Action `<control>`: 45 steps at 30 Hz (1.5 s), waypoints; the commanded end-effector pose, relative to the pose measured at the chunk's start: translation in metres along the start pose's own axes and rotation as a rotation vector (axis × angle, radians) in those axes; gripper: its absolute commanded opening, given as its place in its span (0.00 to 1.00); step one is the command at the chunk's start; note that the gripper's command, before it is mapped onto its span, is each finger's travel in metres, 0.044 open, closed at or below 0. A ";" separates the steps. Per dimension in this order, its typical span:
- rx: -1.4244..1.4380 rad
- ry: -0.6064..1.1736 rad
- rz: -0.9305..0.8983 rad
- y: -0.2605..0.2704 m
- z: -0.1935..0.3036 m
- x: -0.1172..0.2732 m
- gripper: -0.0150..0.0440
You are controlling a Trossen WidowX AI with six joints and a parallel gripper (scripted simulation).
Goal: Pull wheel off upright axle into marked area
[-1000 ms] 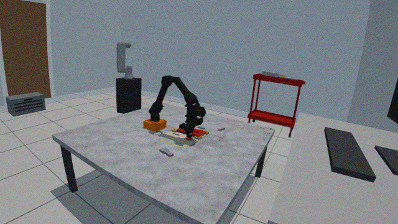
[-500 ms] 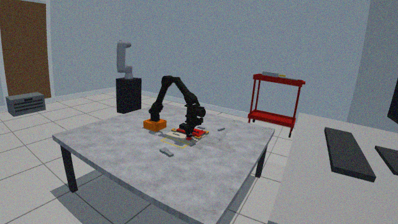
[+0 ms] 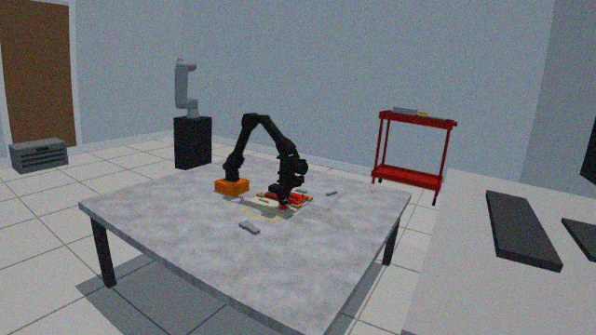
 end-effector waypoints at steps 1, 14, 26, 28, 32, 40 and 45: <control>0.000 -0.005 0.000 0.000 -0.001 0.004 0.25; 0.000 -0.004 -0.001 0.000 -0.001 0.008 0.25; 0.000 -0.003 -0.002 0.000 -0.001 0.012 0.25; 0.000 -0.003 -0.002 0.000 -0.001 0.013 0.25; 0.000 -0.003 -0.002 0.000 -0.001 0.014 0.25; 0.000 -0.002 -0.002 0.000 -0.001 0.017 0.25; 0.000 -0.002 -0.002 0.000 -0.001 0.018 0.25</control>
Point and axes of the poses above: the point midway between the two fingers, 35 mm back from their tips, its own x axis back along the fingers, its own y axis across the jaws, z = x × y, the point moved 6 cm from there along x, back along the fingers
